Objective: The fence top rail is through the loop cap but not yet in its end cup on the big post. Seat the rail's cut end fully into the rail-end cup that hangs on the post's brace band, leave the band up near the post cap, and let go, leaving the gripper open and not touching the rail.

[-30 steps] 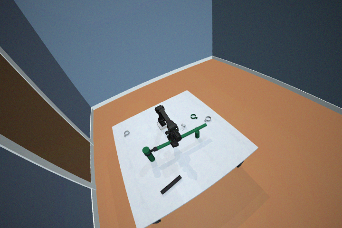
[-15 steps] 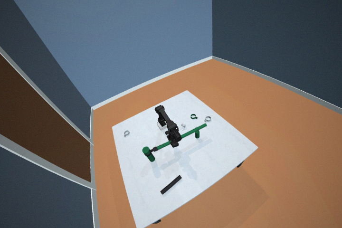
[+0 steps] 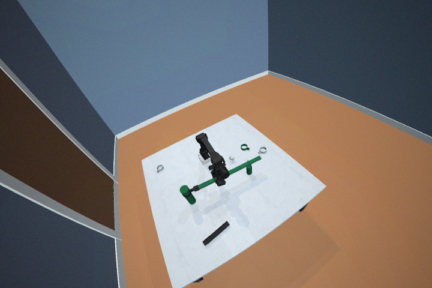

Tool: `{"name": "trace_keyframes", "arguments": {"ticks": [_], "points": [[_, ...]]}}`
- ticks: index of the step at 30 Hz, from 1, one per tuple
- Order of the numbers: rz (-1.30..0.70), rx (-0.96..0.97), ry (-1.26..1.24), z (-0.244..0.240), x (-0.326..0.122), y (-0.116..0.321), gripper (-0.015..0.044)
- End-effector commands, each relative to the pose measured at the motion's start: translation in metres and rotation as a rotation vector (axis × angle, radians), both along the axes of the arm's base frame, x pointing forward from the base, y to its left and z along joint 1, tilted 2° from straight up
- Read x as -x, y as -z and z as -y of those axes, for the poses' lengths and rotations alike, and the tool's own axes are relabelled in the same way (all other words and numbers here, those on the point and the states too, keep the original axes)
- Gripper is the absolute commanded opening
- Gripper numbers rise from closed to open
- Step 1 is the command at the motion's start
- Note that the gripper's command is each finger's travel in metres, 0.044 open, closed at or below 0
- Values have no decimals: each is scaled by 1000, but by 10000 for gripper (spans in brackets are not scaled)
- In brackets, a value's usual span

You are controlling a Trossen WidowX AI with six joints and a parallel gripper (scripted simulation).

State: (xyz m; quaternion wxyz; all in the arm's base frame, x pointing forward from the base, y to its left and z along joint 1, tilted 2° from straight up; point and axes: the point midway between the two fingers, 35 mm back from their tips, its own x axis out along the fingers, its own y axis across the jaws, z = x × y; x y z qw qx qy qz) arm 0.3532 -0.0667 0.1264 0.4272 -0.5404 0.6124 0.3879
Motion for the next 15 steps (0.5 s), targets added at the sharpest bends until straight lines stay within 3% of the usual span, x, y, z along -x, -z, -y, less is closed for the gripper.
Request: {"name": "trace_keyframes", "arguments": {"ticks": [1,15], "points": [[2,13,5,6,3,-5,0],[0,-2,-1,0,0,0,0]]}}
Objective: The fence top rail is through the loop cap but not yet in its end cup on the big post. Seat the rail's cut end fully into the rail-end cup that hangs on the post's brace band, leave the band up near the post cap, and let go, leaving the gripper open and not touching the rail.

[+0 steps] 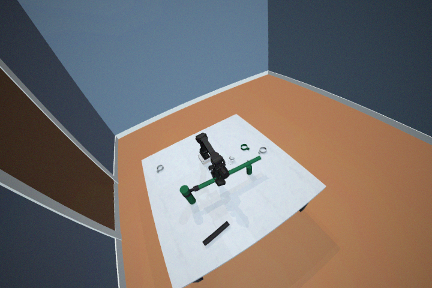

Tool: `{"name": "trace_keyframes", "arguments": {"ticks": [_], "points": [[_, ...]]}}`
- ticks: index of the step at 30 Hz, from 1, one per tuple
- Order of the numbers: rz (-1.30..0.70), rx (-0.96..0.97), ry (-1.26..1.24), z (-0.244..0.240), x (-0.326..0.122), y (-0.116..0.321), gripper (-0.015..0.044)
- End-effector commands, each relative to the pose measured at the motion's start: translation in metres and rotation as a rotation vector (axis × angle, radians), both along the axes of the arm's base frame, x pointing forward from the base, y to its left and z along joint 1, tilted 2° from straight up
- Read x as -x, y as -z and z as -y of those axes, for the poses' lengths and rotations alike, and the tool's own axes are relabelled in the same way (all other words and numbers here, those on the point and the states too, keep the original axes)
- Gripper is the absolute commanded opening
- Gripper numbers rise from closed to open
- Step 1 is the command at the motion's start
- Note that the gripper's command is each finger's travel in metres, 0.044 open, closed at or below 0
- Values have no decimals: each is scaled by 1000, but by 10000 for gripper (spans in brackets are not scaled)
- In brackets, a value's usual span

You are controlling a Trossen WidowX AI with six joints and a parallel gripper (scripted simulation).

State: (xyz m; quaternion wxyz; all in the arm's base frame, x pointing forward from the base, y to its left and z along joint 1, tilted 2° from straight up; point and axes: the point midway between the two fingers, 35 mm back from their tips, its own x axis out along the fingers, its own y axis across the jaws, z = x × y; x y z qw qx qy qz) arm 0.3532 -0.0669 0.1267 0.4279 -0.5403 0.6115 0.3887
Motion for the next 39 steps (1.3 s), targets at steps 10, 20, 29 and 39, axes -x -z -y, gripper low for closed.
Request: {"name": "trace_keyframes", "arguments": {"ticks": [10,20,29,39], "points": [[0,1,0,6,1,-1,0],[0,1,0,13,2,-3,0],[0,2,0,20,3,-5,0],[-1,2,0,27,5,-7,0]]}}
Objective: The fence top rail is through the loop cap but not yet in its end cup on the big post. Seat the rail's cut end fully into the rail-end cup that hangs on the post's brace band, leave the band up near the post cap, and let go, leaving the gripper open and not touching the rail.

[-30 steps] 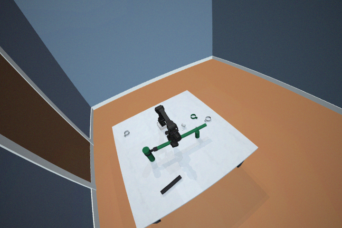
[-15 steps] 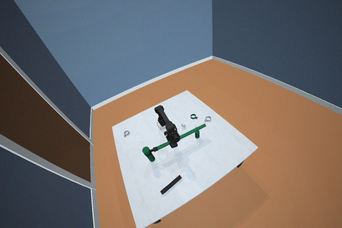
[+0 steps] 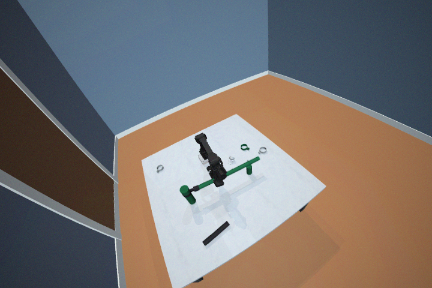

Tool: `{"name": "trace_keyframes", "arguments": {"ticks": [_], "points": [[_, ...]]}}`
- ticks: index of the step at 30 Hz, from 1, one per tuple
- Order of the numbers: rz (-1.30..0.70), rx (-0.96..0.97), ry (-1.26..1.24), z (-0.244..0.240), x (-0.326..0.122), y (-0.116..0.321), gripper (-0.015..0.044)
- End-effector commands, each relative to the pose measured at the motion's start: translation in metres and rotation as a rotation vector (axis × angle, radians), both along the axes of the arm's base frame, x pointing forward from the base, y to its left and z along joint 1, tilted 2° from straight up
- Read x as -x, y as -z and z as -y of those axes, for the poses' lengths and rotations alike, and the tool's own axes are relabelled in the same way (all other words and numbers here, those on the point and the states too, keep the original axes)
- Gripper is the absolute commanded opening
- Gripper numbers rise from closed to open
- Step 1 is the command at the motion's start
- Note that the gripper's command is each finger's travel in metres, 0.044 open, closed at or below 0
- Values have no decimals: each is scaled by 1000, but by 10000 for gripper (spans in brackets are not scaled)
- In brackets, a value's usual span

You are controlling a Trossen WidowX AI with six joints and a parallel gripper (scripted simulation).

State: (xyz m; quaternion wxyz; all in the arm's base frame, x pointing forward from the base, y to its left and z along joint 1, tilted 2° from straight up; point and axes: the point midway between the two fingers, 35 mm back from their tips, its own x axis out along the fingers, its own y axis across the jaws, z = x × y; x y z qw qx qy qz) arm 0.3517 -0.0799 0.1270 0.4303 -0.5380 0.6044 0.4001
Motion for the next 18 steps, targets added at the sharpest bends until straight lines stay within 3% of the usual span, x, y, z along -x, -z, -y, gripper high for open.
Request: {"name": "trace_keyframes", "arguments": {"ticks": [1,18], "points": [[4,26,13,15,3,-7,0],[4,27,13,25,5,-12,0]]}}
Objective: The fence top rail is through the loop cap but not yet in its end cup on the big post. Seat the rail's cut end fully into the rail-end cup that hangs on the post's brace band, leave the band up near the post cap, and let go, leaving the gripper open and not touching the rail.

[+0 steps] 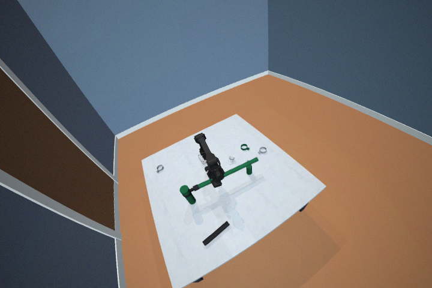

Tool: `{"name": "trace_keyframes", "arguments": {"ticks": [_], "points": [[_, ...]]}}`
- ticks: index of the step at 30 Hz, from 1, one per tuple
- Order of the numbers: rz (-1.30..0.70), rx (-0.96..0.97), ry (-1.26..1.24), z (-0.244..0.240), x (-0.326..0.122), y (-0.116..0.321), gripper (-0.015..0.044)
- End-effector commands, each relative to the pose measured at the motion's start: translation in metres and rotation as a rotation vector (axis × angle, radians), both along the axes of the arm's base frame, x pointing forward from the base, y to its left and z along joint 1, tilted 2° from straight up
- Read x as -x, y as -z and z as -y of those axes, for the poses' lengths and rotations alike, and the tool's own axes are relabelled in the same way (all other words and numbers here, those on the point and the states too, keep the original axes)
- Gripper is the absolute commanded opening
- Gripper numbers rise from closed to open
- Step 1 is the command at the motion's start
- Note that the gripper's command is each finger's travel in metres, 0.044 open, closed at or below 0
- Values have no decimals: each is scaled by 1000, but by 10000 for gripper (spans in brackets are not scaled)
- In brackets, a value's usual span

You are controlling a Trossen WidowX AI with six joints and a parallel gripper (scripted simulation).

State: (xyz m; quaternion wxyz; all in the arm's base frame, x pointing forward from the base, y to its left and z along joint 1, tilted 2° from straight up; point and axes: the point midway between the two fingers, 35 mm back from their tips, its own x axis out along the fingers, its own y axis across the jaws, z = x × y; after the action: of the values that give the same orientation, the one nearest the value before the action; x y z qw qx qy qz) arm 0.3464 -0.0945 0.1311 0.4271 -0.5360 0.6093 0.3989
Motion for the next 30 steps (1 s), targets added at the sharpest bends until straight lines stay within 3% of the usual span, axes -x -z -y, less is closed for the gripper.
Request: {"name": "trace_keyframes", "arguments": {"ticks": [1,17,30], "points": [[13,20,7,11,0,-8,0],[0,-4,-3,5,0,-1,0],[0,-4,-3,0,-1,-6,341]]}}
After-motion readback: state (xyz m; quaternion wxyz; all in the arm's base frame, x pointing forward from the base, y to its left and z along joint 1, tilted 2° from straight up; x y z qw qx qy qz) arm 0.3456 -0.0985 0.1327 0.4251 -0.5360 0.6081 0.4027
